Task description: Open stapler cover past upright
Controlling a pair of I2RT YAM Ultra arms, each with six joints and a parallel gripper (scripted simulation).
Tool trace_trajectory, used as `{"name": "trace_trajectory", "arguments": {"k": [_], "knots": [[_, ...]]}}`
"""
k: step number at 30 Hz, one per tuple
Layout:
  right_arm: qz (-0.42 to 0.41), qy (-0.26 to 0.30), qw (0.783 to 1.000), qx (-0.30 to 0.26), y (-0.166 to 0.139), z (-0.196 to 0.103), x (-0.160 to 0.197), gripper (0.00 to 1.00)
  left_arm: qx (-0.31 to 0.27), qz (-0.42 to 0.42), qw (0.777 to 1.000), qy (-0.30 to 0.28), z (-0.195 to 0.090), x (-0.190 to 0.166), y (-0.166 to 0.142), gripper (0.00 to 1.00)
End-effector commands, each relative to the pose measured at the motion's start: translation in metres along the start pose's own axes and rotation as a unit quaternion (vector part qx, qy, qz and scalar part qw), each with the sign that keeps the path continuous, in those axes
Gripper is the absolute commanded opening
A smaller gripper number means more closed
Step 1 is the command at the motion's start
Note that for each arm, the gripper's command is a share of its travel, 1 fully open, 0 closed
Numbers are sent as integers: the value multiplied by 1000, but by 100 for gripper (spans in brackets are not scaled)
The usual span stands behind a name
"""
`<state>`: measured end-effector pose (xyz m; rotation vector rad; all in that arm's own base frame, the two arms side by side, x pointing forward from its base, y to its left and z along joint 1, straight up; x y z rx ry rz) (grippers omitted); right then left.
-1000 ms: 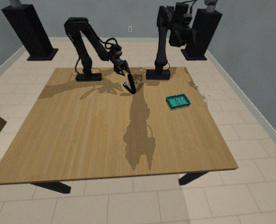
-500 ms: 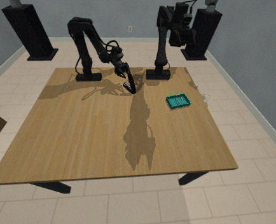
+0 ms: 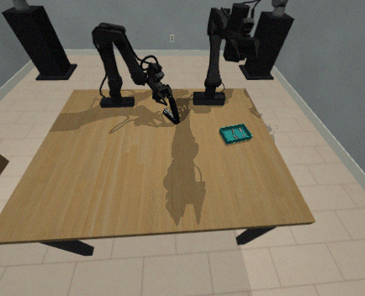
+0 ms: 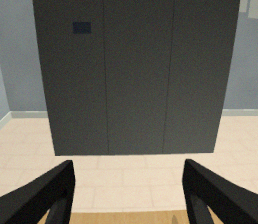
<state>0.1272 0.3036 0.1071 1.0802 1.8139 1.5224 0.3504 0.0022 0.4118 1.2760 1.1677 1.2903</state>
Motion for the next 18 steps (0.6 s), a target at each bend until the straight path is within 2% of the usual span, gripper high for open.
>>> {"name": "trace_trajectory", "arguments": {"k": [1,6,9,11,14,18], "knots": [[9,-1,1000,-7,8,6,6,50,-5,3,1000,-3,1,0,-1,57],[11,4,1000,-9,9,6,8,50,-5,3,1000,-3,1,0,-1,57],[36,12,999,-32,31,10,13,50,-5,3,1000,-3,1,0,-1,57],[22,-17,999,-35,40,14,6,50,-5,3,1000,-3,1,0,-1,57],[32,-26,999,-16,50,18,5,50,-5,3,1000,-3,1,0,-1,57],[18,-13,1000,22,54,5,15,50,-5,3,1000,-3,1,0,-1,57]]}}
Point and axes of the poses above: on each arm, the point where the finger pads meet when closed, its own z axis out along the fingers, its own x axis across the jaws, y = z × x, the point moved 3 cm from there along -z, back along the fingers, and after that the axes turned 6 degrees about z, right-handed, at the moved point
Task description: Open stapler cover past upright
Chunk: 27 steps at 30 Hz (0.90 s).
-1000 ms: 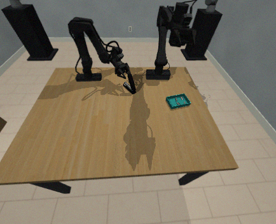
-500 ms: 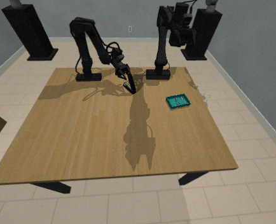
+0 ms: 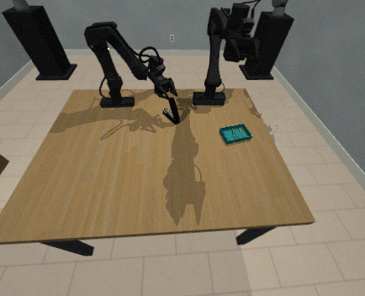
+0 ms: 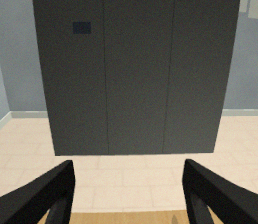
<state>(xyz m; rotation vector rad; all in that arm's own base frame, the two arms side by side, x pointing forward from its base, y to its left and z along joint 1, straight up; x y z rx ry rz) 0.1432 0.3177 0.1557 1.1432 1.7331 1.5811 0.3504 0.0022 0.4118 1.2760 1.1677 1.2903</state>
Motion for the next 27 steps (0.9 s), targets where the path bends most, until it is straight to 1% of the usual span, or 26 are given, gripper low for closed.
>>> {"name": "trace_trajectory", "arguments": {"k": [1,5,8,10,13,14,16,18,27], "knots": [[-21,-1,998,53,3,-9,9,50,-5,3,1000,-3,1,0,-1,57],[-28,3,997,67,3,-17,11,50,-5,3,1000,-3,1,0,-1,57],[-19,-14,997,72,9,-30,6,50,-5,3,1000,-3,1,0,-1,57],[-7,-25,998,65,11,-37,0,50,-5,3,1000,-3,1,0,-1,57],[7,-8,998,59,8,-48,9,50,-5,3,1000,-3,1,0,-1,57],[2,-4,998,66,-3,-47,11,50,-5,3,1000,-3,1,0,-1,57],[-12,-25,997,70,-16,-45,-4,50,-5,3,1000,-3,1,0,-1,57],[-23,-20,997,75,-25,-52,-7,50,-5,3,1000,-3,1,0,-1,57],[-38,2,996,82,-34,-63,-3,50,-5,3,1000,-3,1,0,-1,57]]}}
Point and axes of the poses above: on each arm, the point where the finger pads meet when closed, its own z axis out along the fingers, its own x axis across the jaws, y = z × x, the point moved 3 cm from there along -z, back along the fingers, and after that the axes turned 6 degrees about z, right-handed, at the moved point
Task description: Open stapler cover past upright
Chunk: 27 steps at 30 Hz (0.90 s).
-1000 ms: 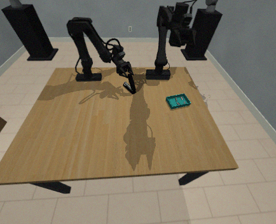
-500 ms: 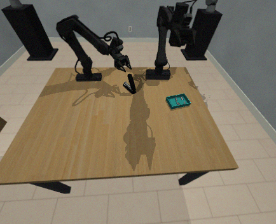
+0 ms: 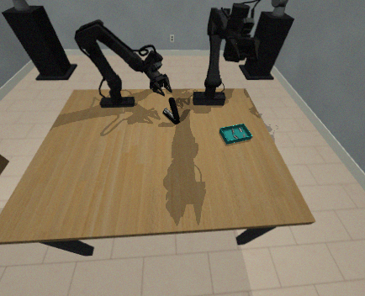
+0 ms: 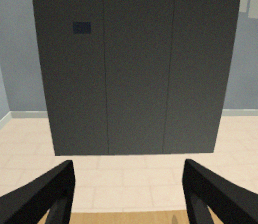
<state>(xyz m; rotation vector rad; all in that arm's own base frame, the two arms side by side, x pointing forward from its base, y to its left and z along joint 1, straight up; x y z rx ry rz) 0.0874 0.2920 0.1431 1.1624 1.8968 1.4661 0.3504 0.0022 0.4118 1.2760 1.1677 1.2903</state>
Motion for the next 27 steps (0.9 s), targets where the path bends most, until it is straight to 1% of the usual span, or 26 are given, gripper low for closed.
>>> {"name": "trace_trajectory", "arguments": {"k": [1,6,27], "knots": [[-19,-8,1000,9,-11,-4,-7,50,-5,3,1000,-3,1,0,-1,57],[-19,-8,1000,9,-11,-4,-7,50,-5,3,1000,-3,1,0,-1,57],[-13,-7,1000,7,-16,25,-12,50,-5,3,1000,-3,1,0,-1,57]]}}
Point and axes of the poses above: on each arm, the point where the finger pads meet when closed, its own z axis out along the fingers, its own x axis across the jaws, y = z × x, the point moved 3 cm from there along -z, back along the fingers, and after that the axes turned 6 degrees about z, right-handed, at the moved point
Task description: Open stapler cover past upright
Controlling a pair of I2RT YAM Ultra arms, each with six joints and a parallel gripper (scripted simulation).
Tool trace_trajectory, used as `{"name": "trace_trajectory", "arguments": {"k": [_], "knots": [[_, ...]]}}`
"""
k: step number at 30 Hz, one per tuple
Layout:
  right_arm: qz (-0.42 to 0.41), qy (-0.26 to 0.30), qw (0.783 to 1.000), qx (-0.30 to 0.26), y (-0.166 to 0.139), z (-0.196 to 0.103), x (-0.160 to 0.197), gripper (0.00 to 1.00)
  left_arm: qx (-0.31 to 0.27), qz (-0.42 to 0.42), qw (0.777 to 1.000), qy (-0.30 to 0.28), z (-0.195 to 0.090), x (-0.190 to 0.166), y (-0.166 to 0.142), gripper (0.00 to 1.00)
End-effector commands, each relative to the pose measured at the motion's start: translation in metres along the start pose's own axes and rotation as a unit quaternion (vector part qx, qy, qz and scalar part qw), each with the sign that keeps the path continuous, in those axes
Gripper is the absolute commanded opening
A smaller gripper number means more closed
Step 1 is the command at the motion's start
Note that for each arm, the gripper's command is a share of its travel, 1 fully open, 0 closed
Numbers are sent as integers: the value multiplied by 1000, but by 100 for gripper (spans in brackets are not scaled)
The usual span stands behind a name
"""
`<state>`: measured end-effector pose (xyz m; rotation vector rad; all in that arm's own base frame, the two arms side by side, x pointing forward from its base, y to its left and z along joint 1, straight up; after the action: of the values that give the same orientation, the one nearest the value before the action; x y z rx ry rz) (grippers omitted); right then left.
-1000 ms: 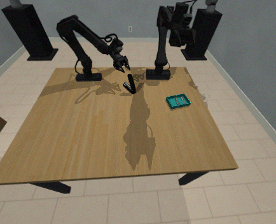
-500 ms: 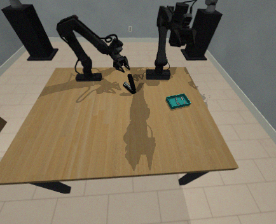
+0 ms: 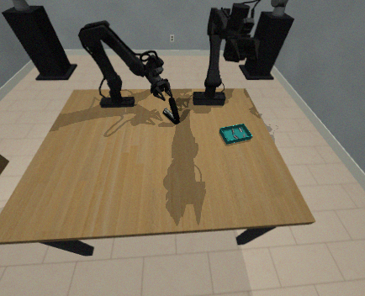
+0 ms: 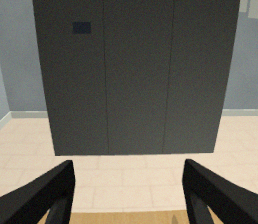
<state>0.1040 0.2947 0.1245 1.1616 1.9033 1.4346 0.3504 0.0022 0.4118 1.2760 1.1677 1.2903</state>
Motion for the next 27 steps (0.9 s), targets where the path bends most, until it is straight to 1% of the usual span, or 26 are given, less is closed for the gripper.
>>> {"name": "trace_trajectory", "arguments": {"k": [1,3,16,27], "knots": [[-6,1,1000,1,-4,5,-3,50,-5,3,1000,-3,1,0,-1,57],[-2,3,1000,-2,-1,8,0,50,-5,3,1000,-3,1,0,-1,57],[-2,3,1000,-3,-1,27,-1,50,-5,3,1000,-3,1,0,-1,57],[2,2,1000,-8,3,33,1,50,-5,3,1000,-3,1,0,-1,57]]}}
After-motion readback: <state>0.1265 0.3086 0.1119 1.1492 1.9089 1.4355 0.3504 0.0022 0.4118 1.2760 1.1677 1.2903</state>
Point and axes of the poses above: on each arm, the point where the finger pads meet when closed, its own z axis out along the fingers, its own x axis across the jaws, y = z × x, the point moved 3 cm from there along -z, back along the fingers, and after that the axes turned 6 degrees about z, right-handed, at the moved point
